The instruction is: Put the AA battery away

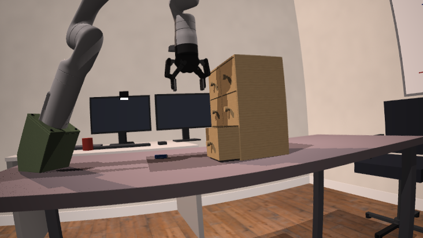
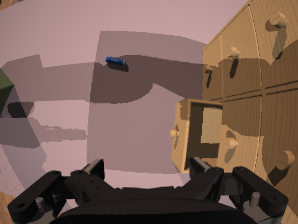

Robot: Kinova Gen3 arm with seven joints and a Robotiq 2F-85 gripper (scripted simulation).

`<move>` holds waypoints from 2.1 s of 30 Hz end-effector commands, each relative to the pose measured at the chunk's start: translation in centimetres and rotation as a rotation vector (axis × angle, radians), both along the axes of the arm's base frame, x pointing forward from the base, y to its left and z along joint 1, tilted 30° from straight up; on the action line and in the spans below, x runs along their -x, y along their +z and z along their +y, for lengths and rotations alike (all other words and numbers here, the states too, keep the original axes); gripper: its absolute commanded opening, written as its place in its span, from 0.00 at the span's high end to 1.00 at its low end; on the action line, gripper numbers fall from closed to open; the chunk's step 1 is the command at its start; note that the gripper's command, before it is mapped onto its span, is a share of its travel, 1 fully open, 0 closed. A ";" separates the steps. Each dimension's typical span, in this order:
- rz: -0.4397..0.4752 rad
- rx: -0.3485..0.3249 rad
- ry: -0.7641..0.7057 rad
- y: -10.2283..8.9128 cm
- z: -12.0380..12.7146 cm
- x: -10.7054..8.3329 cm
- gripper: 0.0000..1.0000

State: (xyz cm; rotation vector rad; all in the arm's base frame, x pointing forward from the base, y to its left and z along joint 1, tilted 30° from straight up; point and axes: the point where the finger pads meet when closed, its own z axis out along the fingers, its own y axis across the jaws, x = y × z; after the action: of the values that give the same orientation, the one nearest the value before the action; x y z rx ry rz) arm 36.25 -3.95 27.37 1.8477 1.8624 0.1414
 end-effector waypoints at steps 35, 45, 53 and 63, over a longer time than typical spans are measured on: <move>0.161 0.228 0.479 1.0 0.8 2.6 0.00; 0.200 0.283 0.592 1.2 1.0 3.2 0.00; 0.237 0.336 0.699 1.4 1.1 3.8 0.00; 0.272 0.386 0.800 1.6 1.2 4.3 0.00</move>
State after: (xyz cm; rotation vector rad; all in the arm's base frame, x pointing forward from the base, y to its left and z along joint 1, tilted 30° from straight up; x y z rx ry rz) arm 31.98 -2.88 28.87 0.8495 2.5010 -0.1986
